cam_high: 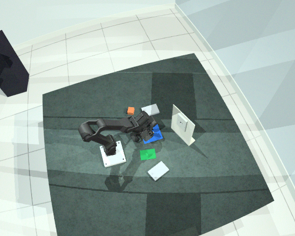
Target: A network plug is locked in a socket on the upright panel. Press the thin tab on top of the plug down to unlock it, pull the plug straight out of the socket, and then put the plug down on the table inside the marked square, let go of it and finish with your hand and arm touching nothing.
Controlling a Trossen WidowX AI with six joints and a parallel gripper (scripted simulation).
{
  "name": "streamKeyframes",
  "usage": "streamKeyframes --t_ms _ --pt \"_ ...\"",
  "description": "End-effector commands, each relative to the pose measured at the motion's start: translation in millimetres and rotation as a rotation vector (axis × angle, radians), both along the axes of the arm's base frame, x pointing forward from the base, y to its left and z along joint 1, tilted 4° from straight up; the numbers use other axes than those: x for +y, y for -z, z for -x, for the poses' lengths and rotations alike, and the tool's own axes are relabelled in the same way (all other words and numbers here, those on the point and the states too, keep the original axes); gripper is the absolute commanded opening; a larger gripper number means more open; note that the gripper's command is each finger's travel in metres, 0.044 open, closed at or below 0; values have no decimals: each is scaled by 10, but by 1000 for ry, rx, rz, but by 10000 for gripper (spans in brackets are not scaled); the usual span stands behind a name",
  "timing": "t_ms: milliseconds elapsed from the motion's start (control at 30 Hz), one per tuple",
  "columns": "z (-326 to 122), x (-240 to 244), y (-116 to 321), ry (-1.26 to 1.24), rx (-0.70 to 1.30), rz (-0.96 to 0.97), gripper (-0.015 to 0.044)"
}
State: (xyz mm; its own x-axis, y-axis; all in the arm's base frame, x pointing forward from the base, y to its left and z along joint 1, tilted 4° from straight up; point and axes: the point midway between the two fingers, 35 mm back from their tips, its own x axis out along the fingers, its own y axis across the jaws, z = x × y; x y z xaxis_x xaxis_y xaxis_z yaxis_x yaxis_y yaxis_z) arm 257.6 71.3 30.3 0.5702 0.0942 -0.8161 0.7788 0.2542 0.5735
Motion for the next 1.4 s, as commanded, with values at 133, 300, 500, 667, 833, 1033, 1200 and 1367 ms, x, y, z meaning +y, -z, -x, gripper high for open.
streamKeyframes --t_ms 133,300,500,667,833,1033,1200,1367 --pt "28 -3 -76 5 -6 -2 156" --pt "56 -6 -107 4 -5 -2 156" --pt "90 -10 -144 3 -4 -2 156" --pt "98 -9 -177 3 -4 -2 156" --pt "89 1 -247 3 -4 -2 156" --pt "82 11 -333 3 -4 -2 156" --pt "79 18 -405 3 -4 -2 156" --pt "79 25 -478 3 -4 -2 156"
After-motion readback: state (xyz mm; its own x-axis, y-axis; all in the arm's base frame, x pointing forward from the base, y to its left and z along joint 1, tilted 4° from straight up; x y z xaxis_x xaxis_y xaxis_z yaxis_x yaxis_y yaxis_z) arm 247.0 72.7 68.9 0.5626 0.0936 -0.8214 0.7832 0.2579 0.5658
